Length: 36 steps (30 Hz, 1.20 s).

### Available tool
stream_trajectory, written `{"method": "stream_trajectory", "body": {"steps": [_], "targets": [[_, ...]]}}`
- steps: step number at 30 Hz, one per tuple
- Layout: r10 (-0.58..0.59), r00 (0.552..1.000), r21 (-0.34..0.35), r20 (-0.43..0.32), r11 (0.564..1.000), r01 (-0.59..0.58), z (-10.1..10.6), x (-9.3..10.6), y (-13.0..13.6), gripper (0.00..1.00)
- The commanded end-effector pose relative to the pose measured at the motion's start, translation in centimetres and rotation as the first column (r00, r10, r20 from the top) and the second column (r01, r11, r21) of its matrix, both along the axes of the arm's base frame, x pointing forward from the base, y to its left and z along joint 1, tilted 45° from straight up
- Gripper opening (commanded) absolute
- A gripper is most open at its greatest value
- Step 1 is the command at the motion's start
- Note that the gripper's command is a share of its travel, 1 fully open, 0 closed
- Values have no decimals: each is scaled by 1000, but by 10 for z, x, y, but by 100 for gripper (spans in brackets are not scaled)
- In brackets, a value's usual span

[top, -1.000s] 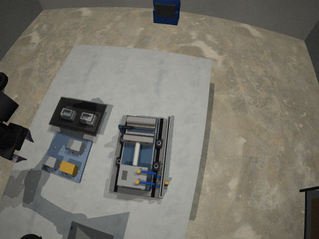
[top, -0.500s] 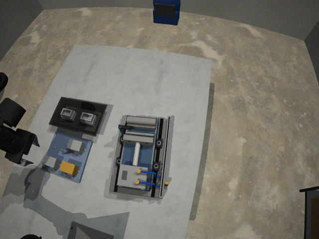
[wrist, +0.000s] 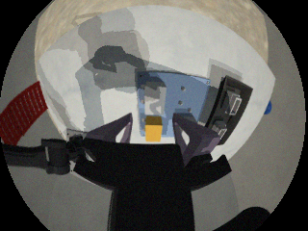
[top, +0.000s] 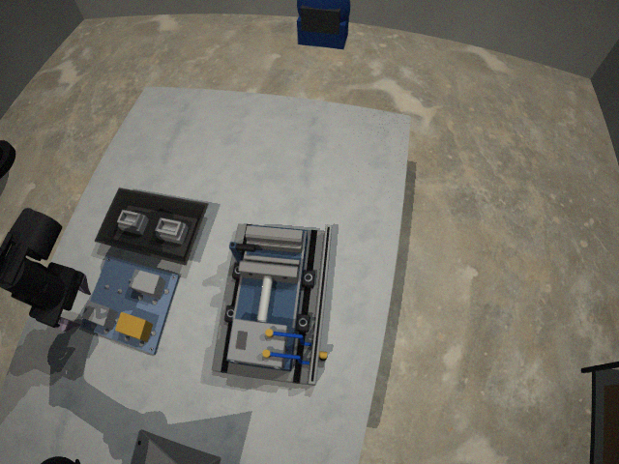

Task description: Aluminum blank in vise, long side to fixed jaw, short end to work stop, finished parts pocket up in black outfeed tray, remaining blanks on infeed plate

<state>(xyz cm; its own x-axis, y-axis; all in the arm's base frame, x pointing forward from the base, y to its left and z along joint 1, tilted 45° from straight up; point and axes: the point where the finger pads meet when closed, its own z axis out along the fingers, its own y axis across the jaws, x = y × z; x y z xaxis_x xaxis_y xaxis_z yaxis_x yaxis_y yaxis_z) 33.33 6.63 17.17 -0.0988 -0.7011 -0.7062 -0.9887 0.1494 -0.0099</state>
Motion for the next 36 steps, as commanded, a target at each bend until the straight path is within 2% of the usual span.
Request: {"method": "stream_trajectory", "body": {"steps": [1, 16, 36], "targets": [[-18, 1000, 5, -16, 1000, 18, -9, 5, 11, 64], [-18, 1000, 2, -23, 1000, 18, -32, 8, 32, 64], [-23, 1000, 1, -7, 1000, 23, -28, 11, 31, 64]]}}
